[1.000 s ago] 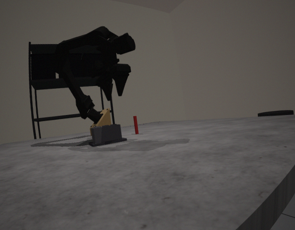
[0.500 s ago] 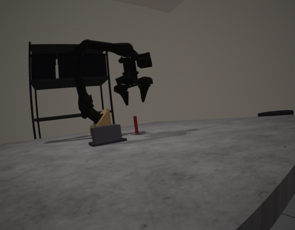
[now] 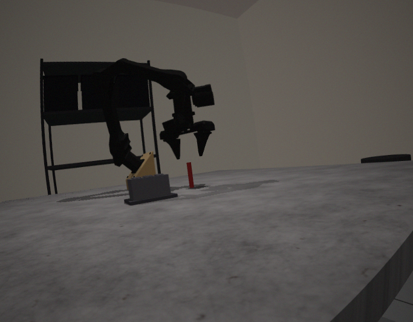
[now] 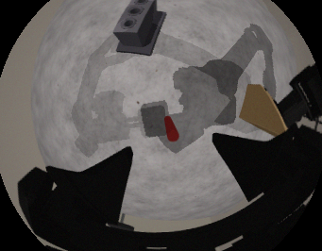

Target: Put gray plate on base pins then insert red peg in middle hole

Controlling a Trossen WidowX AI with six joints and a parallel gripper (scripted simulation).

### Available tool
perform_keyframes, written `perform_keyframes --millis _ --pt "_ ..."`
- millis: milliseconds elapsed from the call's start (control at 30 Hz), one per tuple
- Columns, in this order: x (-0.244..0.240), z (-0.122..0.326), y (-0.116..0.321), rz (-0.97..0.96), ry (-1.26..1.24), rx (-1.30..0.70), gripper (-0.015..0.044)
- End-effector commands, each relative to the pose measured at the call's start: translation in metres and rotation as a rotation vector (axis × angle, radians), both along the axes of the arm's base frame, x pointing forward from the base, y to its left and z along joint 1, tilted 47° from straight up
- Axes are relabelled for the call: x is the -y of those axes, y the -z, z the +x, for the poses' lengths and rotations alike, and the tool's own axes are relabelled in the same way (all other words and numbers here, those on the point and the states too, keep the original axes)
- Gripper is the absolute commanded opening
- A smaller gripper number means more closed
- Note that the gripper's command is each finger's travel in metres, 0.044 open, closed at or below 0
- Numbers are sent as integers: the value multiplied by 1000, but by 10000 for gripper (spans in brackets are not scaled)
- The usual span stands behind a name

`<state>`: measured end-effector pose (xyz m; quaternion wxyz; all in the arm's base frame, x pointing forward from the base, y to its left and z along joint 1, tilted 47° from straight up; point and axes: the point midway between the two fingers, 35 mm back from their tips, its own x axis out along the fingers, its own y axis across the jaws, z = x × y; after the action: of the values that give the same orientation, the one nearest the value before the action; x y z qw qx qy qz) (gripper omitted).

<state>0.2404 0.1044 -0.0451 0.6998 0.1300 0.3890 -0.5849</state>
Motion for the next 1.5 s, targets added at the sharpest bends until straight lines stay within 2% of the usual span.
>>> perform_keyframes --millis 0,1000,1467 --pt "6 0 4 -9 -3 -4 440" --pt "41 0 35 -12 -3 -4 440" --pt "41 0 35 -12 -3 -4 72"
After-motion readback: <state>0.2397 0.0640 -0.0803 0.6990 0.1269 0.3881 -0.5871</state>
